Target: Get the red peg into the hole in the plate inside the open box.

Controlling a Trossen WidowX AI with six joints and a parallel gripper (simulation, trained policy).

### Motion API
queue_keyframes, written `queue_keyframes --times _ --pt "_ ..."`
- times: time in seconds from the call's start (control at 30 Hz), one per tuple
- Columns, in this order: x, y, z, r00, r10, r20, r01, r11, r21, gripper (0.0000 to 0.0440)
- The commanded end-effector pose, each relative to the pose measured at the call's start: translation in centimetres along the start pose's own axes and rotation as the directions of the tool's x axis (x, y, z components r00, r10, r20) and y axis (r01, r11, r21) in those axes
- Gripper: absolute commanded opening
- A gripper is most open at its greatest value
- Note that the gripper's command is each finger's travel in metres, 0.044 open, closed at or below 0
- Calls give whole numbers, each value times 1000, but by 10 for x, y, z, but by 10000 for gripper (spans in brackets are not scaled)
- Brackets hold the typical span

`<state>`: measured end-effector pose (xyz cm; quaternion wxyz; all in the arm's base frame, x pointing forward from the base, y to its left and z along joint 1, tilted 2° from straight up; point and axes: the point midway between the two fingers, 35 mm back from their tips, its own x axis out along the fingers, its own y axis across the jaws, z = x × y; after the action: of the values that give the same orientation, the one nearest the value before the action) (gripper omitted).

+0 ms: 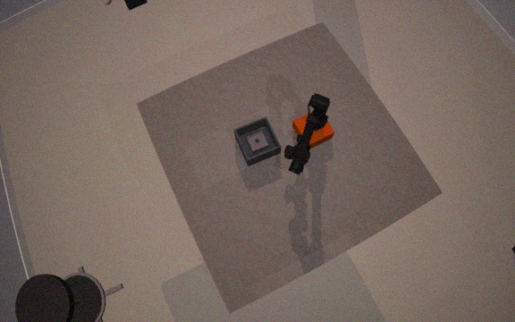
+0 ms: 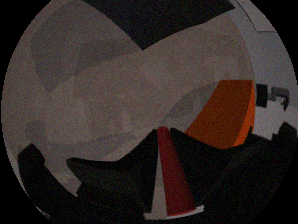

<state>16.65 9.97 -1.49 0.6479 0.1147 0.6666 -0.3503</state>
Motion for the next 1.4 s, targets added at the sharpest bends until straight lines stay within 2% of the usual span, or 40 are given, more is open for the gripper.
queue_keyframes --times 0.0,0.3,0.6,1.0,1.37 --pt "-19 1 11 999 18 33 -18 1000 0 0" --pt "-60 -5 36 995 40 91 -42 999 25 0" --pt "-95 -12 69 988 60 142 -77 990 115 0" --pt "-105 -24 124 982 69 177 -114 959 261 0" --pt "-92 -36 178 980 81 184 -139 934 328 0"
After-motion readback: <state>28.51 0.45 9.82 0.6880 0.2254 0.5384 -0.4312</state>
